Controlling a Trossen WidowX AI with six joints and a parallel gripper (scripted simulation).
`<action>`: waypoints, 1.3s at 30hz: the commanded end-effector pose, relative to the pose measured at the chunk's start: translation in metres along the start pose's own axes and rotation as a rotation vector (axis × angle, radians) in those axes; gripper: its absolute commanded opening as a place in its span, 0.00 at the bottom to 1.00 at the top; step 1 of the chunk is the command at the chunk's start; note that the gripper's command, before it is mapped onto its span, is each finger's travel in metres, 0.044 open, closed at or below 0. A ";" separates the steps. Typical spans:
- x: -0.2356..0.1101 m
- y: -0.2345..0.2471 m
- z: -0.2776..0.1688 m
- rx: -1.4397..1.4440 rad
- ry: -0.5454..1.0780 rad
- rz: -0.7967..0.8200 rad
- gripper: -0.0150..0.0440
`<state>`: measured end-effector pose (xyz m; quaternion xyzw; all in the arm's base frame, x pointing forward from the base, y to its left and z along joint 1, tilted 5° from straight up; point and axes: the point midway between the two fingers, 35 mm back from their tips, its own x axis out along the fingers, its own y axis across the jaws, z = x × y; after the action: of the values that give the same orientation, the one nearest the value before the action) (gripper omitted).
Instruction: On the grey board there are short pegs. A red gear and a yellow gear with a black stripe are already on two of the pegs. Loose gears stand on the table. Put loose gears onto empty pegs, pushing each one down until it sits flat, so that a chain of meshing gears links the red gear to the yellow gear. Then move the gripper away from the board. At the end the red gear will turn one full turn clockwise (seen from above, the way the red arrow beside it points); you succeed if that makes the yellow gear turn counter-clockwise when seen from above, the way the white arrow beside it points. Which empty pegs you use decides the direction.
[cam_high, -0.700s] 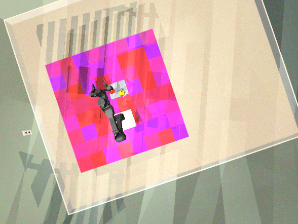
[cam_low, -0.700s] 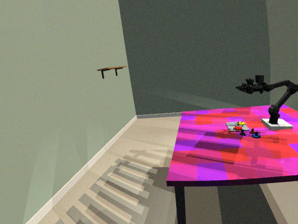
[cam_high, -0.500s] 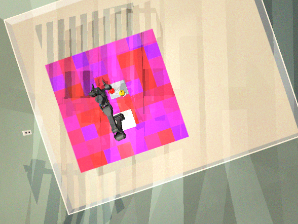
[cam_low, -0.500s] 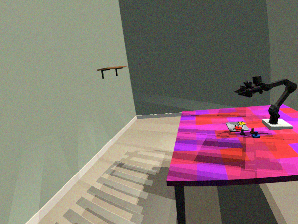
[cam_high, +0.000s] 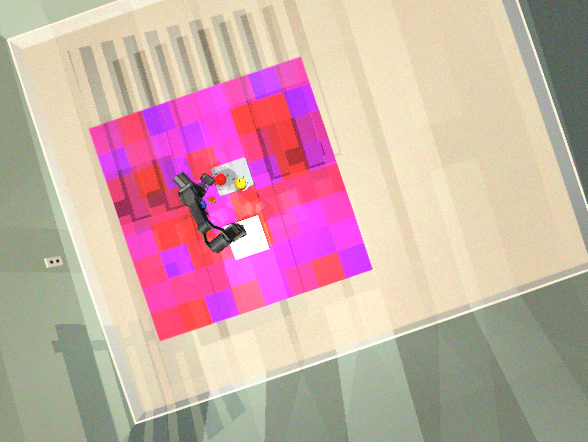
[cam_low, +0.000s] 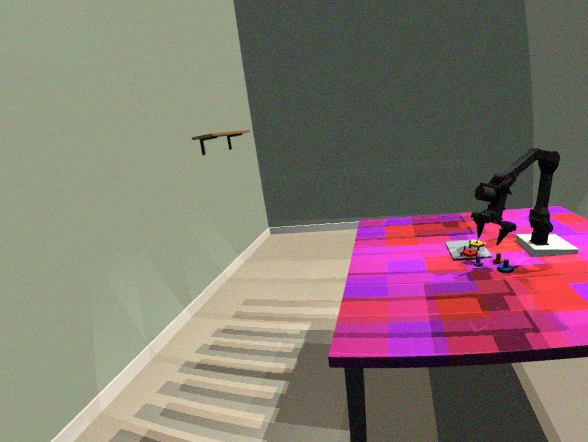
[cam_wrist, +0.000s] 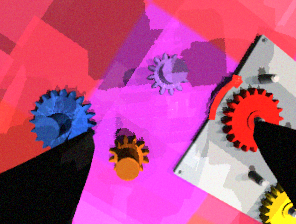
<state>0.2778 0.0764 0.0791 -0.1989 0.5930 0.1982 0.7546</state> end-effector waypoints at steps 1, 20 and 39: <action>0.012 0.026 -0.028 -0.124 0.252 0.105 1.00; 0.032 0.031 -0.040 -0.129 0.264 0.110 1.00; 0.051 0.033 -0.045 -0.129 0.264 0.110 0.87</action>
<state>0.2342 0.0828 0.0180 -0.2379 0.6841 0.2463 0.6440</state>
